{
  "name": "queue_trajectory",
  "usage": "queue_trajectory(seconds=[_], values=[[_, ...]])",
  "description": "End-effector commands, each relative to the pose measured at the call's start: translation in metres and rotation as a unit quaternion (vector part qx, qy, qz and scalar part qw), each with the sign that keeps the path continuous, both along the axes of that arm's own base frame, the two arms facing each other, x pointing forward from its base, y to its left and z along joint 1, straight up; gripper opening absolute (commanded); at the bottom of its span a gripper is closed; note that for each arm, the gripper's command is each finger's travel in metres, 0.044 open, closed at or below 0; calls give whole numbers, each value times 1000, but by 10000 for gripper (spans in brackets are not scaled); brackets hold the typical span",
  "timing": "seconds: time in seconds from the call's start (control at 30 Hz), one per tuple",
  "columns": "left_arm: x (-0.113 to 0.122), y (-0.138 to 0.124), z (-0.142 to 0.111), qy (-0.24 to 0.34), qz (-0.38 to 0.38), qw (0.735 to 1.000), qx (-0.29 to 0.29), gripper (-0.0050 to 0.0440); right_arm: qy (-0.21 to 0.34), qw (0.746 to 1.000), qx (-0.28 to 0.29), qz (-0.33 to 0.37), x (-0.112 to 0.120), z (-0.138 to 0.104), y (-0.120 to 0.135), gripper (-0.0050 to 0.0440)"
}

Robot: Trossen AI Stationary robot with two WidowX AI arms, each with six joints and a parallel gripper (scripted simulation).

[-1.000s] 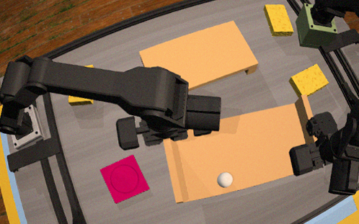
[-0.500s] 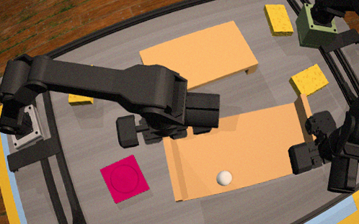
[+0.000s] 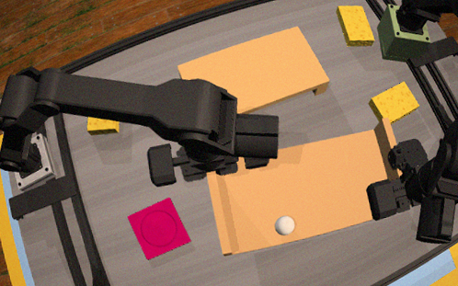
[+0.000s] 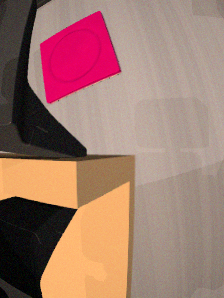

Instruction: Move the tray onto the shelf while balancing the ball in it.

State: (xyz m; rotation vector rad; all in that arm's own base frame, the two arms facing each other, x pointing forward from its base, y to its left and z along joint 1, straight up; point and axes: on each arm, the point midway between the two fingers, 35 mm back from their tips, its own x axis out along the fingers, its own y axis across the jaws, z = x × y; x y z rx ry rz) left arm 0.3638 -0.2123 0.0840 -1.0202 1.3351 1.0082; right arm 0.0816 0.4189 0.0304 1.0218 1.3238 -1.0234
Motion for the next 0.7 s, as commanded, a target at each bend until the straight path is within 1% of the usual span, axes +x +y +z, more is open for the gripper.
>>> queue_trajectory(seconds=[0.0, 0.03, 0.43, 0.6, 0.67], values=[[-1, 2, 8, -1, 0, 1000, 5, 20, -4, 1000, 1, 0, 2, 8, -1, 20], [-1, 2, 8, -2, 0, 1000, 9, 20, -4, 1000, -4, 0, 2, 7, -1, 20], [-1, 7, 4, 0, 0, 1000, -13, 20, 5, 1000, 17, 0, 4, 11, -5, 20], [-1, 8, 8, -2, 0, 1000, 10, 20, -4, 1000, -4, 0, 4, 7, -7, 20], [-1, 9, 8, -2, 0, 1000, 4, 20, -2, 1000, 1, 0, 5, 8, -8, 20]])
